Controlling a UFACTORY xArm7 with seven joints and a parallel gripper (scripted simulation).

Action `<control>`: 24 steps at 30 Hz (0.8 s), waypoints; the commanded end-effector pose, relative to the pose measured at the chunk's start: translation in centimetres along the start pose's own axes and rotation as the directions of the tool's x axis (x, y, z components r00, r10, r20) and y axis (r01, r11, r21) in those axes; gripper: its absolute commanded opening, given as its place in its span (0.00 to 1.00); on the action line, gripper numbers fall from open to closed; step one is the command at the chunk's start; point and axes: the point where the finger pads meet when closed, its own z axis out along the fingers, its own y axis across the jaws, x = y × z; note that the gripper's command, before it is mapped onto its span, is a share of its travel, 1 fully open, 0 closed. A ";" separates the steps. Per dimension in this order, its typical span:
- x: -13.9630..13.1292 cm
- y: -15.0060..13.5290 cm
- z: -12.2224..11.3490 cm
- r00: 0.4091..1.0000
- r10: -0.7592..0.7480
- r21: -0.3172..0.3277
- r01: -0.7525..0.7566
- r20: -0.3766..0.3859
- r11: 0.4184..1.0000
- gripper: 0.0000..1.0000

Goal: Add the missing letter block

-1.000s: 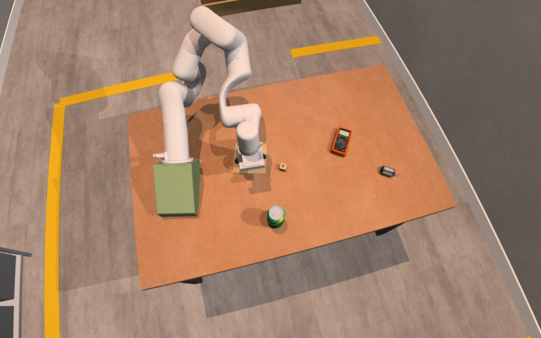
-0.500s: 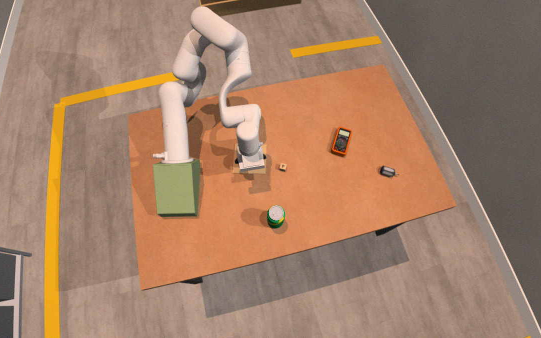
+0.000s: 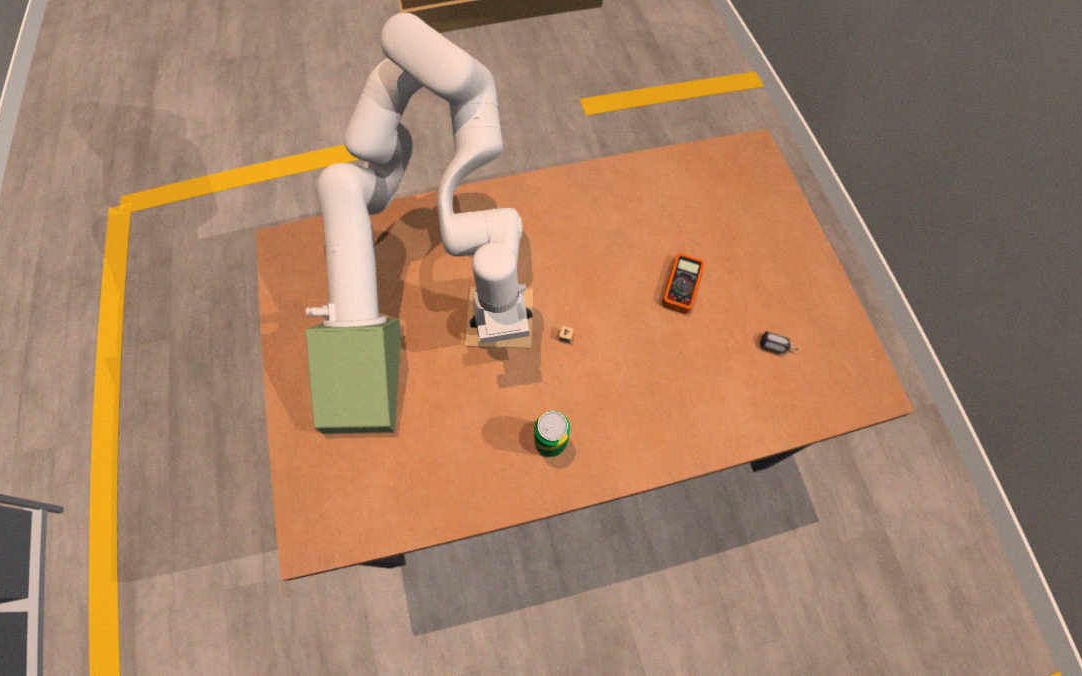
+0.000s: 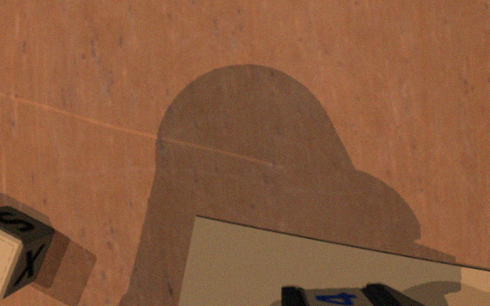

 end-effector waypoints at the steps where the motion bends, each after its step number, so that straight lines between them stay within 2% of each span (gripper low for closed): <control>1: 0.1 -0.1 -0.2 1.000 0.000 0.003 0.000 -0.003 1.000 0.23; 22: 0.1 -0.1 -0.2 1.000 0.000 0.003 0.000 -0.003 1.000 0.23; 23: 0.1 -0.1 -0.2 1.000 0.000 0.003 0.000 -0.003 1.000 0.27; 24: 0.1 -0.1 -0.2 1.000 0.000 0.003 0.000 -0.003 1.000 0.27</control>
